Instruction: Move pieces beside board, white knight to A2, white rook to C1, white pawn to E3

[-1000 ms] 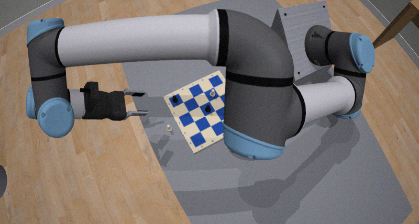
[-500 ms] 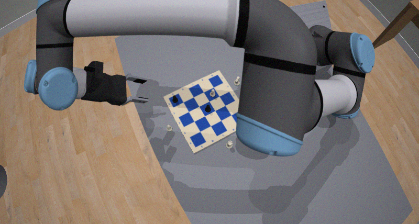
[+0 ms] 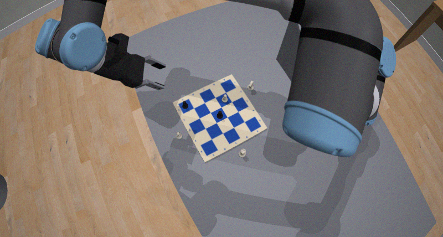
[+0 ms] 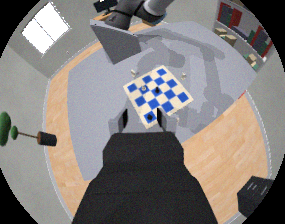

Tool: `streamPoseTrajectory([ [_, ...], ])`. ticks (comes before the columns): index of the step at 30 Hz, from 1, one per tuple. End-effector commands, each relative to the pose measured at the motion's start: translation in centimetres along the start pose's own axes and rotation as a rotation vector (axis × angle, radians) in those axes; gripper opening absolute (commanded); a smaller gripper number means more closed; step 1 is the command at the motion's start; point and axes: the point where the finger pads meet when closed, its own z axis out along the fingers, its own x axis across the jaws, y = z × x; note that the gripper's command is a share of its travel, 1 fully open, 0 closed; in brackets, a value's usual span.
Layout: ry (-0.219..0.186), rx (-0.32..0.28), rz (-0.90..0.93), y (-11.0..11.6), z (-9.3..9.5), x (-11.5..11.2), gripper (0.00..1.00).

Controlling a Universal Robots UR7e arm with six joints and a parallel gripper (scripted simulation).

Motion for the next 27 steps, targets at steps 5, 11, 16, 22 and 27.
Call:
streamPoseTrajectory([
  [5,0.050,-0.116,0.096,-3.2,0.9,-3.1,1.00],
  [11,0.070,-0.148,0.130,-4.4,1.6,-4.0,1.00],
  [16,0.103,-0.200,0.186,-6.6,3.0,-5.3,1.00],
  [22,0.137,-0.251,0.242,-8.8,4.9,-6.3,1.00],
  [27,0.151,-0.270,0.264,-9.7,5.7,-6.6,1.00],
])
